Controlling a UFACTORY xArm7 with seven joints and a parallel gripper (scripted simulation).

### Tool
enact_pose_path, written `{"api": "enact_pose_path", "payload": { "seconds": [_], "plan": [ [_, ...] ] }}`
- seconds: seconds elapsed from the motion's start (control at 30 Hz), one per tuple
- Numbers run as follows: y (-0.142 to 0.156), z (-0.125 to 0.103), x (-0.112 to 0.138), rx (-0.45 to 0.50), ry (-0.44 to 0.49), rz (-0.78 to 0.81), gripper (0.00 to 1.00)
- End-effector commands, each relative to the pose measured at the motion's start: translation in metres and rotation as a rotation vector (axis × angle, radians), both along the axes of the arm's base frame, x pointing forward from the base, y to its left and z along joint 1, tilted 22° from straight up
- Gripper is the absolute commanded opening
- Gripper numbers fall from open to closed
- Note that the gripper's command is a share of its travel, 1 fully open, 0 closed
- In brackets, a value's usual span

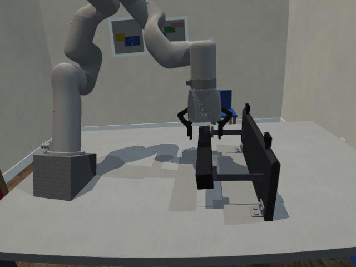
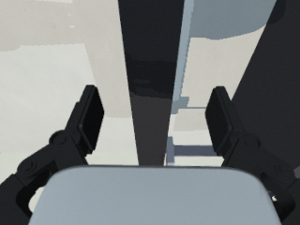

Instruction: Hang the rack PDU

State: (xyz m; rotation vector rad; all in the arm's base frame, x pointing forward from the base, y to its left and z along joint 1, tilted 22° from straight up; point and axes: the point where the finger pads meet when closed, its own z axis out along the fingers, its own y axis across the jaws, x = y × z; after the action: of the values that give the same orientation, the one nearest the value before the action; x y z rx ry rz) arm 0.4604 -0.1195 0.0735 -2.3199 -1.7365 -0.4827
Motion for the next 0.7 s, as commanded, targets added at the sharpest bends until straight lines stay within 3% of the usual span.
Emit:
{"api": "enact_pose_path", "payload": {
  "seconds": [0.0, 0.67],
  "plan": [
    [-0.007, 0.017, -0.002, -0.001, -0.002, -0.001, 1.00],
    [-0.003, 0.019, -0.016, -0.001, -0.002, -0.001, 1.00]
  ]
}}
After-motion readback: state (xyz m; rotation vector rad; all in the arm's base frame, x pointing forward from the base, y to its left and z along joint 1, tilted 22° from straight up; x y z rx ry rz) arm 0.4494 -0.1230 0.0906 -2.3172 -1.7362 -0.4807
